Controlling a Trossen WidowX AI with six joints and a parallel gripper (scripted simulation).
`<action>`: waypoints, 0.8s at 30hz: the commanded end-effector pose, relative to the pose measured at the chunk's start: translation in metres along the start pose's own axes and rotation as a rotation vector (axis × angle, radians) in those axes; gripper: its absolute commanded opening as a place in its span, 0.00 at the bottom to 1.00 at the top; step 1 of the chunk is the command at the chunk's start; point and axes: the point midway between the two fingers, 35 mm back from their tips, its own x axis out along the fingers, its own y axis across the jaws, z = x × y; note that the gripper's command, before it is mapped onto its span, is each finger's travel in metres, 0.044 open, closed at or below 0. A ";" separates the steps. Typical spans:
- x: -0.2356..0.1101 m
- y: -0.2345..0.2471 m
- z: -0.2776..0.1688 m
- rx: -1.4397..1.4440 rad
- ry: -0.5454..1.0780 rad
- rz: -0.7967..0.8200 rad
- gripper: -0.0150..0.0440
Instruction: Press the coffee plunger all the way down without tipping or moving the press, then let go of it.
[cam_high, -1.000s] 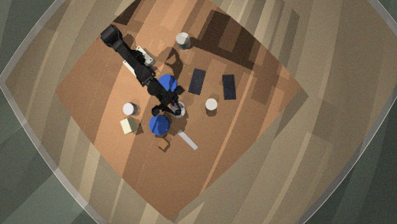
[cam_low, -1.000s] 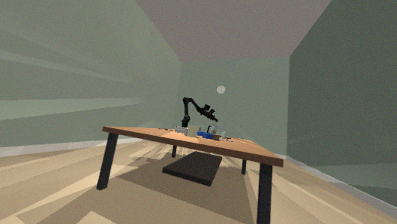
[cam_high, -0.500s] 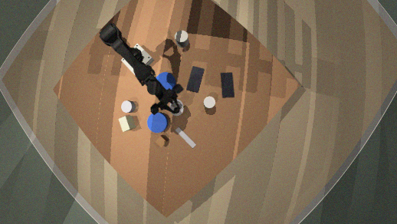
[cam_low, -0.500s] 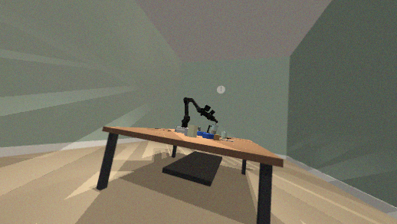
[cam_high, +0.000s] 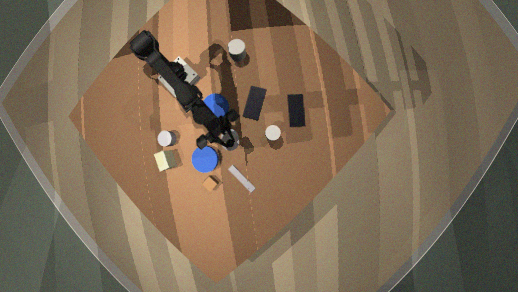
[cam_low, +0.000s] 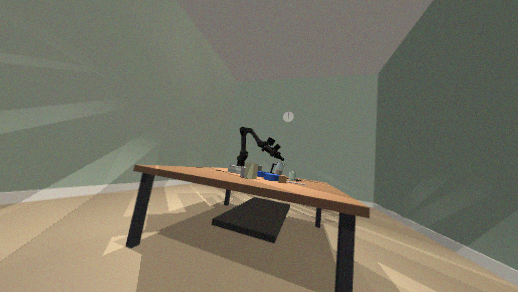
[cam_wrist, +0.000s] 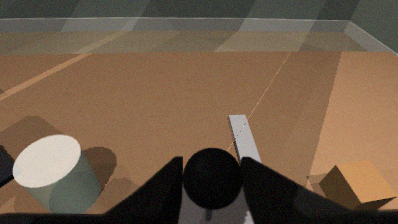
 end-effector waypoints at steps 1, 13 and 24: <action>0.004 0.000 -0.009 0.006 0.034 -0.001 0.46; 0.005 0.000 -0.007 0.006 0.034 -0.001 0.46; 0.006 0.000 -0.006 0.006 0.034 -0.001 0.46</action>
